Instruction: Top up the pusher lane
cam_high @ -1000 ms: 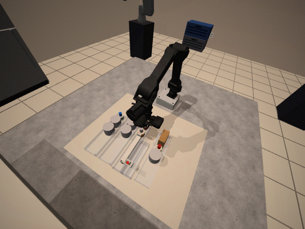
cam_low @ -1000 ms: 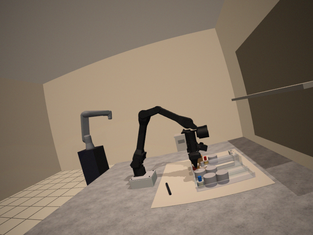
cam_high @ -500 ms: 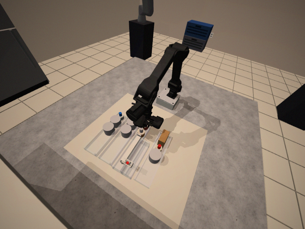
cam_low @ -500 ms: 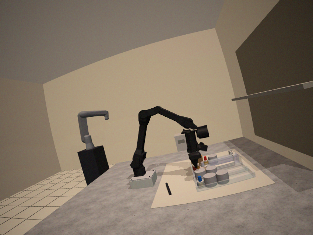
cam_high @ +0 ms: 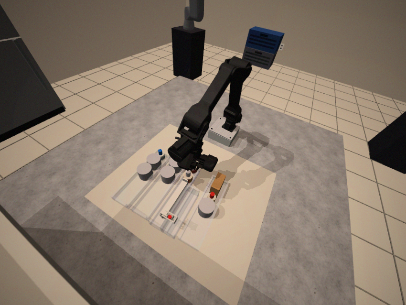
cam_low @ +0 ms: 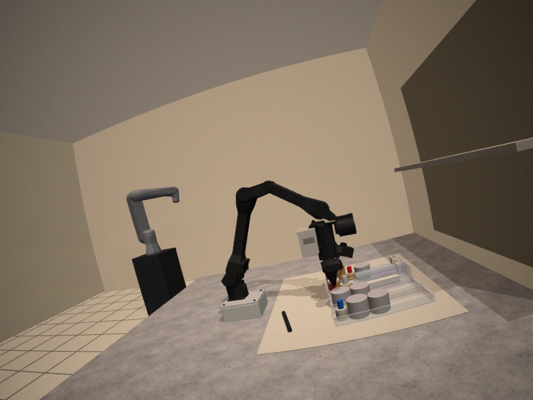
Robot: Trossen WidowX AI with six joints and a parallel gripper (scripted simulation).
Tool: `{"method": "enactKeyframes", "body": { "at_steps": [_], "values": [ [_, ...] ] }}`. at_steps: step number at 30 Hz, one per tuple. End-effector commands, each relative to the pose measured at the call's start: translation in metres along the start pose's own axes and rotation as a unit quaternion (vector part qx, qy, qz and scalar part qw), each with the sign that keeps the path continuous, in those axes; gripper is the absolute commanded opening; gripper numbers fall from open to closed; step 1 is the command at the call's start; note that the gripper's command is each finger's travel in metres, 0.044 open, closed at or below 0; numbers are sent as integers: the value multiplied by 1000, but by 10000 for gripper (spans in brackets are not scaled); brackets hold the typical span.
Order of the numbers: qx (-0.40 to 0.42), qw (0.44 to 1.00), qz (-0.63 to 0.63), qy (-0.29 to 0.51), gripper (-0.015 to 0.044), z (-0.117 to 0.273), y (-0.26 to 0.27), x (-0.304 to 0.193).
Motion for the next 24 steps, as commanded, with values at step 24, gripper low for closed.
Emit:
{"method": "enactKeyframes", "body": {
  "at_steps": [24],
  "values": [
    [2,1000,-1,-12,0,-1,1,8]
  ]
}}
Point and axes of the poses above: the point midway between the two fingers, 35 mm back from their tips, its own z axis back along the fingers, its own y axis across the jaws, x = y × z, the point moved 3 cm from there along z, back along the fingers, and after that the axes turned 14 degrees about -z, right-handed, at the moved point
